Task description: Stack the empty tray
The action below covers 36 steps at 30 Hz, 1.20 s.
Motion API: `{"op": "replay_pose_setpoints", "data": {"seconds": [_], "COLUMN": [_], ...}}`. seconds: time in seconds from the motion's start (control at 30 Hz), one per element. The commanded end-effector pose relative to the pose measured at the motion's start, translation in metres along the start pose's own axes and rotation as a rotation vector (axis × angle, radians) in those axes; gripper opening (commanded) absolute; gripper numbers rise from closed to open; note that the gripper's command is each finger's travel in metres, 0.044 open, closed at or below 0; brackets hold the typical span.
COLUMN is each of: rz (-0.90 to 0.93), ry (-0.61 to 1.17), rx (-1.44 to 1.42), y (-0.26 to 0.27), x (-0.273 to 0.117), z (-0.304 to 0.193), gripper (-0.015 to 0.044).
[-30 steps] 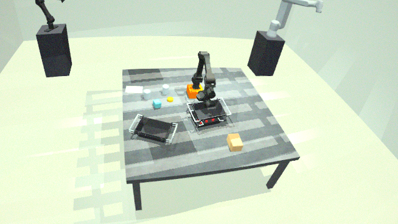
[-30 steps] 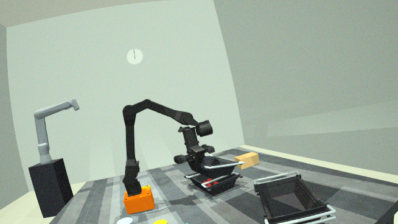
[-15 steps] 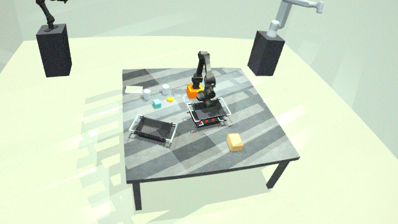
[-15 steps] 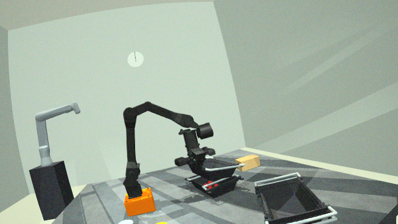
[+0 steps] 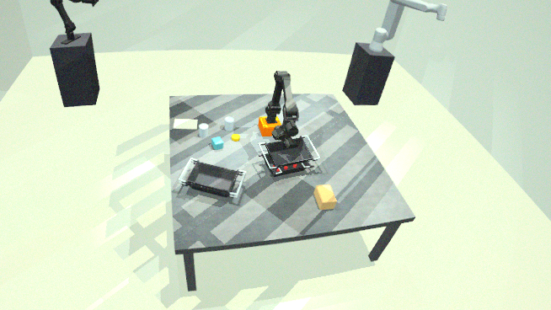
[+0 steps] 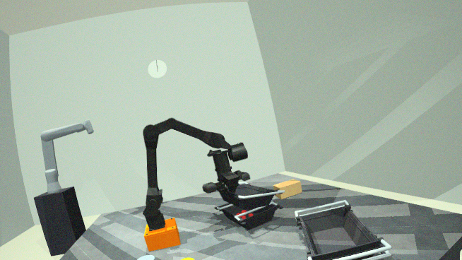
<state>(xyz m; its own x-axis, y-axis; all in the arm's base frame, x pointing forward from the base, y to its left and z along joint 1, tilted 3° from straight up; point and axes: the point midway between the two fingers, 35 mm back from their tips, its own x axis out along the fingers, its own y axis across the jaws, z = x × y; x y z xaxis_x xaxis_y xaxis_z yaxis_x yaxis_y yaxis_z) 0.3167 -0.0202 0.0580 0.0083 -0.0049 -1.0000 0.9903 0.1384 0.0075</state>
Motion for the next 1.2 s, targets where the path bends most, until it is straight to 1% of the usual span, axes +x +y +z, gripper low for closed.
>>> {"op": "replay_pose_setpoints", "data": {"seconds": [0.0, 0.53, 0.57, 0.83, 1.17], "rz": [-0.025, -0.025, -0.001, -0.024, -0.025], "ry": [-0.003, -0.003, 0.0, -0.002, -0.003], "rx": [-0.003, -0.003, 0.0, -0.003, -0.003], "y": [-0.005, -0.005, 0.0, -0.008, -0.008], "x": [0.005, 0.005, 0.0, 0.012, 0.012], "z": [0.001, 0.001, 0.0, 0.001, 0.001], "gripper": [0.0, 0.0, 0.0, 0.0, 0.0]}}
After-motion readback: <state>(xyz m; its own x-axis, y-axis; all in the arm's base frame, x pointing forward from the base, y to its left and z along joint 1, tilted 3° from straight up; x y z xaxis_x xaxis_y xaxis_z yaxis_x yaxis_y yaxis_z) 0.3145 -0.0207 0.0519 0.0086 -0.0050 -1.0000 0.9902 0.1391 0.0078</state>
